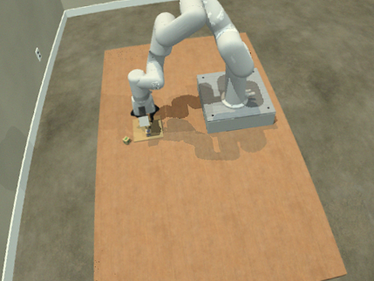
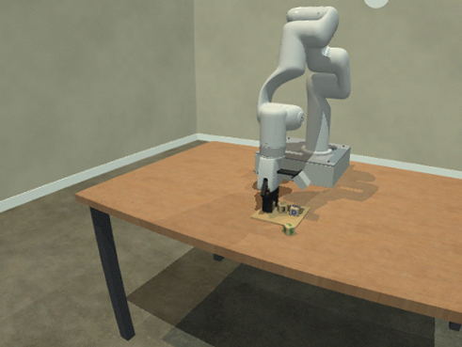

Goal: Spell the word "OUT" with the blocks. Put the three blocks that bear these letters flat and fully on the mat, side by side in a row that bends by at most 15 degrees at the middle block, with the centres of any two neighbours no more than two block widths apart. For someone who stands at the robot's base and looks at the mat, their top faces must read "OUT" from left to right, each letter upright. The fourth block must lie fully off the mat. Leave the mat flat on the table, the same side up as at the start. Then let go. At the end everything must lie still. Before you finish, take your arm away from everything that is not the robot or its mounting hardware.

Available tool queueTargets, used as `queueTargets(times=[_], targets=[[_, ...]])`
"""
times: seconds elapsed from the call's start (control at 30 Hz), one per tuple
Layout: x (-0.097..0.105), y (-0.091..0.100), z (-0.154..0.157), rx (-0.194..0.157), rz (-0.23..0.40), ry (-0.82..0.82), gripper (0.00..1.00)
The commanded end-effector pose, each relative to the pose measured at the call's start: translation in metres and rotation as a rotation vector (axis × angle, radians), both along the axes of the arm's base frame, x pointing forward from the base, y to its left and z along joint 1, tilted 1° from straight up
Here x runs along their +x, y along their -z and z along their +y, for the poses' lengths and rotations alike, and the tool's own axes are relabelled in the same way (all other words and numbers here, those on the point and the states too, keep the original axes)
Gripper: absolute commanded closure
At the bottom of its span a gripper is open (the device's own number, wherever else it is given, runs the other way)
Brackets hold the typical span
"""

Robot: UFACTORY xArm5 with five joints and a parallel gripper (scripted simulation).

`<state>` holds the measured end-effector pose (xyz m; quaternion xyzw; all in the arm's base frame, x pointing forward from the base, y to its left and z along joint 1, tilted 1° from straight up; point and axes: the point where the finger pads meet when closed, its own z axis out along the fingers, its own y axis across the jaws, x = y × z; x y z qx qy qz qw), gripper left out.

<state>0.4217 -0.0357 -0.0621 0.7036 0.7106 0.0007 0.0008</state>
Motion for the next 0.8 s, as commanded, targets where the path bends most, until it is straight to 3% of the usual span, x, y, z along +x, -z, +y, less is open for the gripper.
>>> queueTargets(times=[0.0,0.13,0.17,0.77], targets=[[0.0013,-0.0010,-0.0001,0.000,-0.003,0.000,0.58],[0.0013,-0.0010,-0.0001,0.000,-0.003,0.000,0.58],[0.0013,-0.0010,-0.0001,0.000,-0.003,0.000,0.79],[0.0013,-0.0010,-0.0001,0.000,-0.003,0.000,0.79]])
